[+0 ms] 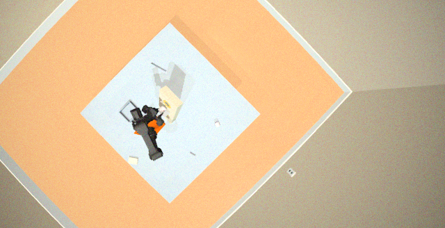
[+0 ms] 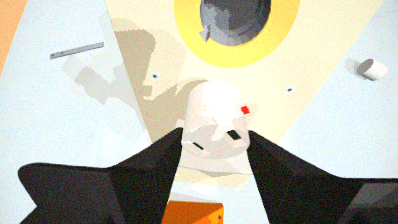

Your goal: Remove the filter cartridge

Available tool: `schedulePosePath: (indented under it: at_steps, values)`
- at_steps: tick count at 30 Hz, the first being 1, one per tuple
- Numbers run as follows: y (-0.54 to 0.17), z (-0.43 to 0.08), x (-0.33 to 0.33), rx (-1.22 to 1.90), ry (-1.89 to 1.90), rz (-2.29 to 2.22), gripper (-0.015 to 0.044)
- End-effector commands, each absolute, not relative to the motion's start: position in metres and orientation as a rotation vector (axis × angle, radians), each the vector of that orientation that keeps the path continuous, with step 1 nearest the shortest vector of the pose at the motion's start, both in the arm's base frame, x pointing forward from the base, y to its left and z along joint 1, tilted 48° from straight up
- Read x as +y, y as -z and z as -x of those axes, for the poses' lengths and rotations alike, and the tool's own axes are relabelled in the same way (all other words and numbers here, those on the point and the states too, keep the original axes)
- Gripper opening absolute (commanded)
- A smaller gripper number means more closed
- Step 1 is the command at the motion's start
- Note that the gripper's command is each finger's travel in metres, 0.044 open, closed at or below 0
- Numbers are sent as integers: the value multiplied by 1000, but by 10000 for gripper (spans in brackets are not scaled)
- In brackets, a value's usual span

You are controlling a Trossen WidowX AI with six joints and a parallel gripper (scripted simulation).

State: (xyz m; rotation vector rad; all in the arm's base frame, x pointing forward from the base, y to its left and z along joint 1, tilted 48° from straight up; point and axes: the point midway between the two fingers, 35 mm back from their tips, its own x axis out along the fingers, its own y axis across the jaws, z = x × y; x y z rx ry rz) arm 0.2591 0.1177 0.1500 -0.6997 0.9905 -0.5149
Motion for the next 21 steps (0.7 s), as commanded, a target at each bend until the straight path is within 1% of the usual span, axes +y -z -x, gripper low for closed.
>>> schedulePosePath:
  at_steps: [1,9,21]
  values:
    - [-168,-251,136,972,439,708,0]
    - [-193,-230,162,954,315,751,0]
    - [-163,-240,189,972,367,764,0]
